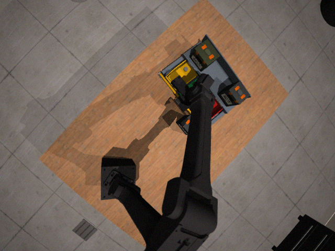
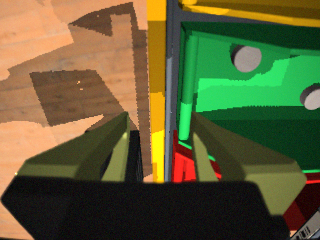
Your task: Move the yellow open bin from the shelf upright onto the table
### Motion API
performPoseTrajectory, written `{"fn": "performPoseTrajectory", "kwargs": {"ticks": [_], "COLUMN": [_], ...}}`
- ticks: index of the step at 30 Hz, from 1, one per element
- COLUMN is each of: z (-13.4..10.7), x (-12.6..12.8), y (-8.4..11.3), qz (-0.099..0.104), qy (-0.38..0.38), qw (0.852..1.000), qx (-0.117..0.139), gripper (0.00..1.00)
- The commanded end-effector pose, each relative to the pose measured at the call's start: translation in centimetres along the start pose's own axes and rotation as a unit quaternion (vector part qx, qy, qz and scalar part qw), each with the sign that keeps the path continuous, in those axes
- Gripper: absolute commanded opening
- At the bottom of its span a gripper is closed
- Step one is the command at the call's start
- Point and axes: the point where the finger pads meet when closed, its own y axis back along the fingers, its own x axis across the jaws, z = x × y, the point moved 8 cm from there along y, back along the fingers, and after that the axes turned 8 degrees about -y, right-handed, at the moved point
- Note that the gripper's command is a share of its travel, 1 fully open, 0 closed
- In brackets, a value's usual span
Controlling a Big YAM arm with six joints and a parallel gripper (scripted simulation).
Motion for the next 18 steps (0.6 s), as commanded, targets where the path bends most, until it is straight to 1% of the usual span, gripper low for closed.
{"fn": "performPoseTrajectory", "kwargs": {"ticks": [1,3,4,7,11,14,18], "z": [-0.5,-0.5,-0.4,-0.4,-0.5,-0.4,-0.5], "x": [0.2,0.2,0.1,0.2,0.2,0.1,0.2], "y": [-1.3,-1.3,-0.7,-1.5,-1.8,-1.5,-2.1], "qz": [0.006,0.006,0.000,0.006,0.006,0.001,0.006], "qy": [0.002,0.002,0.003,0.003,0.003,0.003,0.002], "qw": [1.000,1.000,1.000,1.000,1.000,1.000,1.000], "qx": [0.001,0.001,-0.002,0.001,0.001,-0.001,0.001], "gripper": [0.43,0.43,0.43,0.43,0.43,0.43,0.43]}}
